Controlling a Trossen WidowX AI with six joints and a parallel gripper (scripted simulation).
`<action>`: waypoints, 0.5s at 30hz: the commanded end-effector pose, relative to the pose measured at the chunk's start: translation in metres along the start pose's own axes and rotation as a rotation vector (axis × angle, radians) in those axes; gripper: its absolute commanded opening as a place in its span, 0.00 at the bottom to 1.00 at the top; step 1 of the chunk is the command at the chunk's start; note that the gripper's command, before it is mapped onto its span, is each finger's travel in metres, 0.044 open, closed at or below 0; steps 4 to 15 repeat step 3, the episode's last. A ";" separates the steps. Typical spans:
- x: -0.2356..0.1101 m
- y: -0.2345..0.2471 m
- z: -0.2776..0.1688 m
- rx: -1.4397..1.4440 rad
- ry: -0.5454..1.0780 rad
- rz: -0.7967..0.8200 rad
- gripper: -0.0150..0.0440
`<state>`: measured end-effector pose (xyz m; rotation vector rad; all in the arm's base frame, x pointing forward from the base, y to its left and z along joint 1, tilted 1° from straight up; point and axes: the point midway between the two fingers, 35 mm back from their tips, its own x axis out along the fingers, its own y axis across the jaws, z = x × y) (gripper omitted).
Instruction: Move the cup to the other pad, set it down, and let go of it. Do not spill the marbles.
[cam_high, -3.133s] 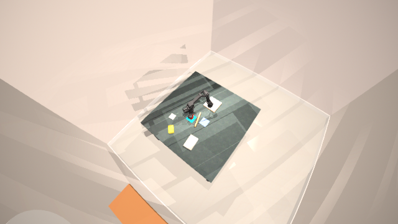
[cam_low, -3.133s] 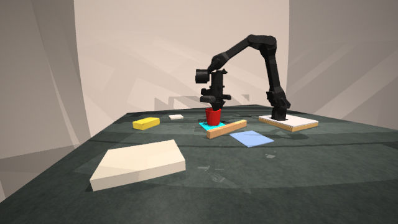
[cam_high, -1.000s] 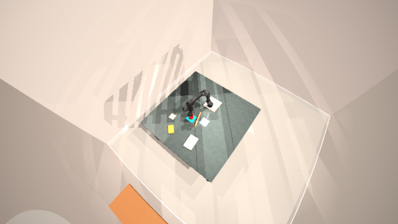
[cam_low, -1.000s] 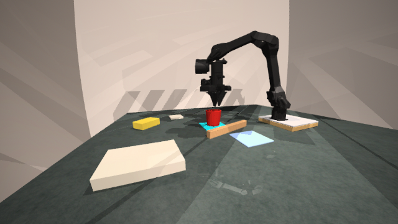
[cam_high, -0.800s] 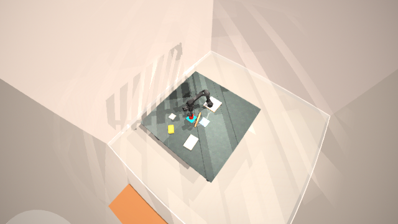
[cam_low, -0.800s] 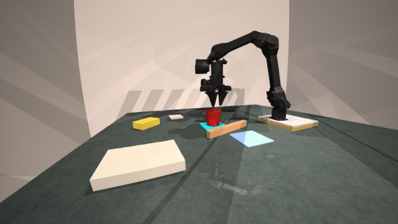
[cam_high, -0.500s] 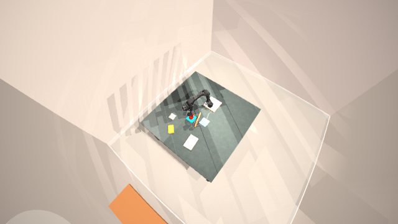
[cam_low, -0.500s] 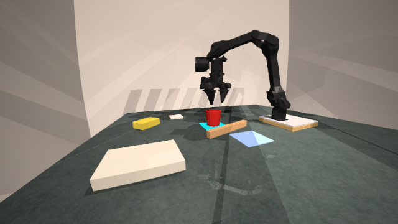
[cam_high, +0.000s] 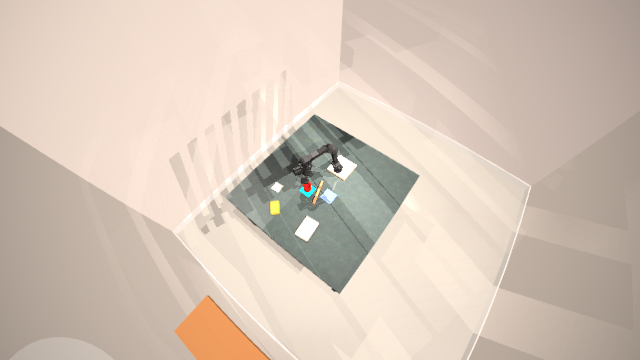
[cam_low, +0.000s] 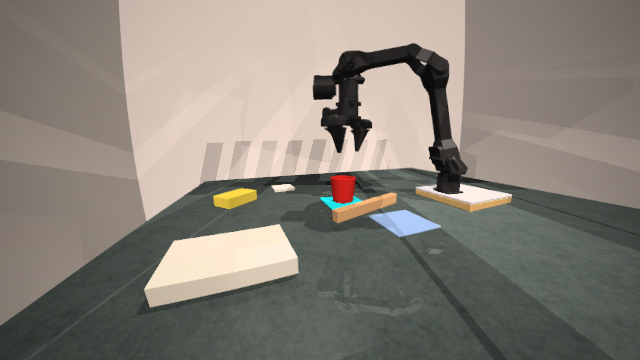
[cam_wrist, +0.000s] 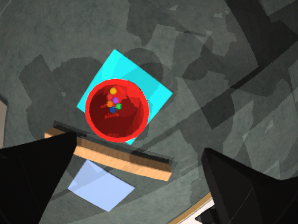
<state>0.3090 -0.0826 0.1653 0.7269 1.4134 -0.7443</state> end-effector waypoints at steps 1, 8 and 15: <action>-0.007 0.000 0.000 -0.002 -0.001 0.001 1.00; -0.003 0.000 0.000 0.000 -0.001 0.001 1.00; -0.003 0.000 0.000 0.000 -0.001 0.001 1.00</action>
